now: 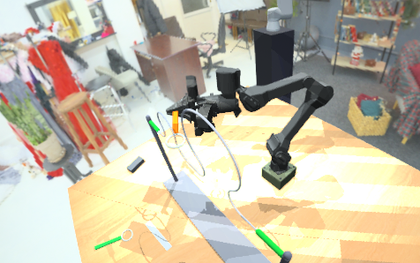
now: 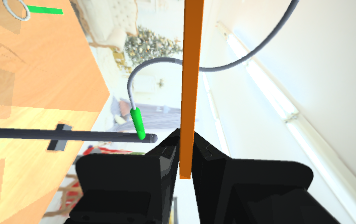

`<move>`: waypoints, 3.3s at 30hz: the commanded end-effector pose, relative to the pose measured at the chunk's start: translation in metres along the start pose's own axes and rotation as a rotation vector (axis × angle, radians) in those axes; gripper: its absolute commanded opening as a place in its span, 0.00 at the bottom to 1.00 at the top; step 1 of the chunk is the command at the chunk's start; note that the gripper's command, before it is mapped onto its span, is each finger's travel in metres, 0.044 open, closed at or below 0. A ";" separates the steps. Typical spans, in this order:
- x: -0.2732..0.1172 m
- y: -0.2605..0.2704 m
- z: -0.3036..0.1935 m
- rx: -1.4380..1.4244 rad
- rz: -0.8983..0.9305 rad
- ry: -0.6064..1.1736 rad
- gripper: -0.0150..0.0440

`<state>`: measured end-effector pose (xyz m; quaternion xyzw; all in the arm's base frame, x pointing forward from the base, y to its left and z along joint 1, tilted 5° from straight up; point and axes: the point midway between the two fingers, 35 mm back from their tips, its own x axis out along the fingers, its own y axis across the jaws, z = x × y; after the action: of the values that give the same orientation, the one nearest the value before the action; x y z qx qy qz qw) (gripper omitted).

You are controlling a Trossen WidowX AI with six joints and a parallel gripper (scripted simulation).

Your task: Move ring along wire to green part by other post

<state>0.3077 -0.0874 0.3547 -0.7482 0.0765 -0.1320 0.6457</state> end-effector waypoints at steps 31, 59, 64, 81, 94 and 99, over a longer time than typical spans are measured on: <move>-0.021 0.098 0.029 0.591 0.341 0.021 0.00; -0.064 0.147 0.101 1.172 0.668 0.047 0.00; -0.071 0.149 0.114 1.251 0.712 0.051 0.00; -0.088 0.149 0.144 1.402 0.794 0.058 0.00; -0.097 0.147 0.160 1.440 0.813 0.060 0.00; -0.101 0.146 0.166 1.459 0.823 0.061 0.00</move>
<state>0.2702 0.0730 0.1806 -0.0574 0.2532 0.0796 0.9624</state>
